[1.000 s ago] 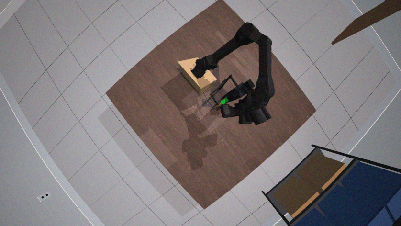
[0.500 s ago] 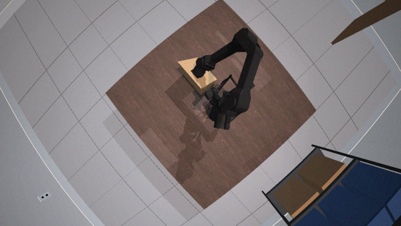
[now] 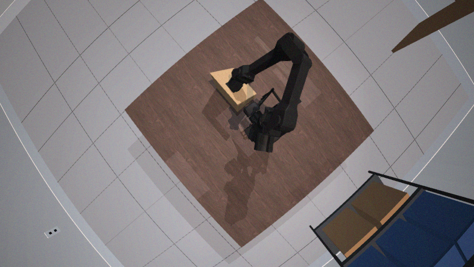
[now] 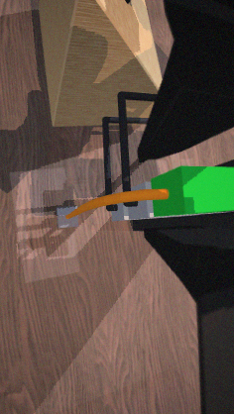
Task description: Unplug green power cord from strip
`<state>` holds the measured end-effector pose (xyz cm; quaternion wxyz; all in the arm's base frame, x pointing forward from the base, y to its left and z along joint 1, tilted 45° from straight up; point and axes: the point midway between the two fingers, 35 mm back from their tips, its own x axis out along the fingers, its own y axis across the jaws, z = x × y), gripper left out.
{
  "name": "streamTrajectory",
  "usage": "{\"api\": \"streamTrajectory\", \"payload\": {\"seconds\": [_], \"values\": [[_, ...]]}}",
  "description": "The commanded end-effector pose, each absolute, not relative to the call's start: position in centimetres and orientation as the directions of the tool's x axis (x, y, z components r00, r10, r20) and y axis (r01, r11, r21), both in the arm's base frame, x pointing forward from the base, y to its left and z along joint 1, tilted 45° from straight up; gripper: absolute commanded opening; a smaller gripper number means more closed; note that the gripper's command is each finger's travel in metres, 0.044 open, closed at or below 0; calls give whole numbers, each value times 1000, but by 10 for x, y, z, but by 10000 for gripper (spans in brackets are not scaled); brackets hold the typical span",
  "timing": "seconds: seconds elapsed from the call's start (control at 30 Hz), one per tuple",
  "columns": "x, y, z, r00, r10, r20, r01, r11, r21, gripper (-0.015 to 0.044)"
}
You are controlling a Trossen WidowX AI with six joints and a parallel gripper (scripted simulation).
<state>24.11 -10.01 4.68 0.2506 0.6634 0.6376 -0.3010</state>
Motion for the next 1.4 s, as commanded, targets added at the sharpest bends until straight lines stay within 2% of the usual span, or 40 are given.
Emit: {"api": "streamTrajectory", "payload": {"seconds": [0.0, 1.0, 1.13, 1.37], "values": [[241, -95, 53, 11, 695, -719, 996, -67, -50, 160], [242, -70, 61, 11, 697, -717, 996, -67, -50, 160], [243, -72, 62, 7, 695, -719, 997, -60, -49, 55], [243, -72, 62, 7, 695, -719, 997, -60, -49, 8]]}}
